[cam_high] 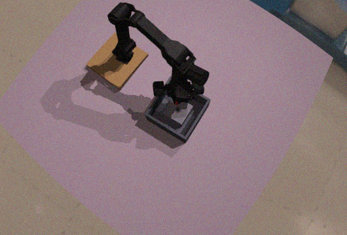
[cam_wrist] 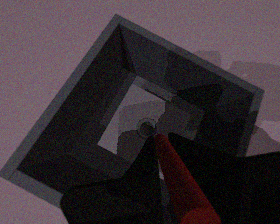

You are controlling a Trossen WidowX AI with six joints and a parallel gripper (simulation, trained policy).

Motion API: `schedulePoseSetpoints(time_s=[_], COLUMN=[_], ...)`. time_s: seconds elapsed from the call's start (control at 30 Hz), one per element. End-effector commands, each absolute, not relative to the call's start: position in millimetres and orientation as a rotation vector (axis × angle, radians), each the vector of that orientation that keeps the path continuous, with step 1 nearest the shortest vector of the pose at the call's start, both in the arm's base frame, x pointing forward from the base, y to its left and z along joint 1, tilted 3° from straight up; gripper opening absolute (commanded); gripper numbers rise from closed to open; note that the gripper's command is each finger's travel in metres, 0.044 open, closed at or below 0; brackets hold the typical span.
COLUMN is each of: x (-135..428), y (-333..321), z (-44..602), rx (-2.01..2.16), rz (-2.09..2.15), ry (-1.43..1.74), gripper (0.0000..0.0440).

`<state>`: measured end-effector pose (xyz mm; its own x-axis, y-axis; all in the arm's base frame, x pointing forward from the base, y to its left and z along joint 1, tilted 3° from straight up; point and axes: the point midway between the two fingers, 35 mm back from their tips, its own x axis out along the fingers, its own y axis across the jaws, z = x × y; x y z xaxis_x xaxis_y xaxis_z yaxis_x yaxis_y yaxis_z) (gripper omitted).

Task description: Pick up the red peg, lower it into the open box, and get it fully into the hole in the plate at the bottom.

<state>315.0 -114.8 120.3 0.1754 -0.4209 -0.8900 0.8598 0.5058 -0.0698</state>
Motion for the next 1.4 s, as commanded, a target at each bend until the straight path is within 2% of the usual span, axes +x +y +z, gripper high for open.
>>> schedulePoseSetpoints(time_s=[0.0,0.27,0.33,0.53,0.67,0.77,1.07,1.37], x=[320.3,327.2,327.5,329.6,333.6,341.6,370.4,400.8], y=[-119.7,-127.3,-127.8,-131.4,-136.8,-139.7,-139.1,-130.9], z=[114.7,95.1,89.9,76.7,81.0,86.9,102.1,128.6], rx=[0.504,0.47,0.461,0.459,0.433,0.435,0.471,0.504], rz=[-0.938,-0.858,-0.838,-0.798,-0.77,-0.755,-0.683,-0.593], ry=[1.052,1.116,1.137,1.186,1.201,1.202,1.204,1.195], gripper=[0.0,0.0,0.0015,0.0144,0.0156,0.0202,0.0439,0.044])
